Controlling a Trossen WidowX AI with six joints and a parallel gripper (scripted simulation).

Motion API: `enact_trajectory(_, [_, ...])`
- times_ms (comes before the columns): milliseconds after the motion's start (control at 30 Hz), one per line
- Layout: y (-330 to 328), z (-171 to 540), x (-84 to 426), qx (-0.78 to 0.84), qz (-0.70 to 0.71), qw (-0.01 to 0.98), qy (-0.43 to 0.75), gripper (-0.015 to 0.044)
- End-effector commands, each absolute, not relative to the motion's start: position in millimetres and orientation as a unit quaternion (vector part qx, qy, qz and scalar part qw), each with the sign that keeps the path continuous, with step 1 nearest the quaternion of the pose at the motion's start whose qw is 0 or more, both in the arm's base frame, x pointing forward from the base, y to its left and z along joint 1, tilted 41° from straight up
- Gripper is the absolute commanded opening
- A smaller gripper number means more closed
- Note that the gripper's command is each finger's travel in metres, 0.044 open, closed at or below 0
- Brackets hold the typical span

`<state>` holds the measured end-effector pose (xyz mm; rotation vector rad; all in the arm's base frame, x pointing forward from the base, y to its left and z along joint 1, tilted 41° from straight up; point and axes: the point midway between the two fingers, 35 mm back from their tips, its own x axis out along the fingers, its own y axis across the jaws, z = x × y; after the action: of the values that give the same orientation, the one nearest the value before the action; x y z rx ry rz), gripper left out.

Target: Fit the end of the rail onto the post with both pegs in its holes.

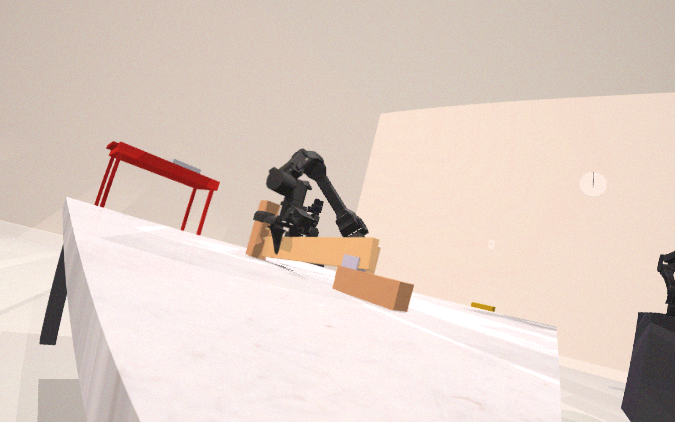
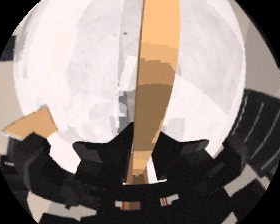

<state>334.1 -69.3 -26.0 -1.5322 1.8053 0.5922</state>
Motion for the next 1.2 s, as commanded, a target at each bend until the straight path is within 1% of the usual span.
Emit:
enact_trajectory(0, [-62.6,-20.9,338.9,-0.594,0.229,0.35,0.688,0.0])
enact_trajectory(1167, [-51.2,-7.7,340.7,-0.594,0.229,0.35,0.687,0.0])
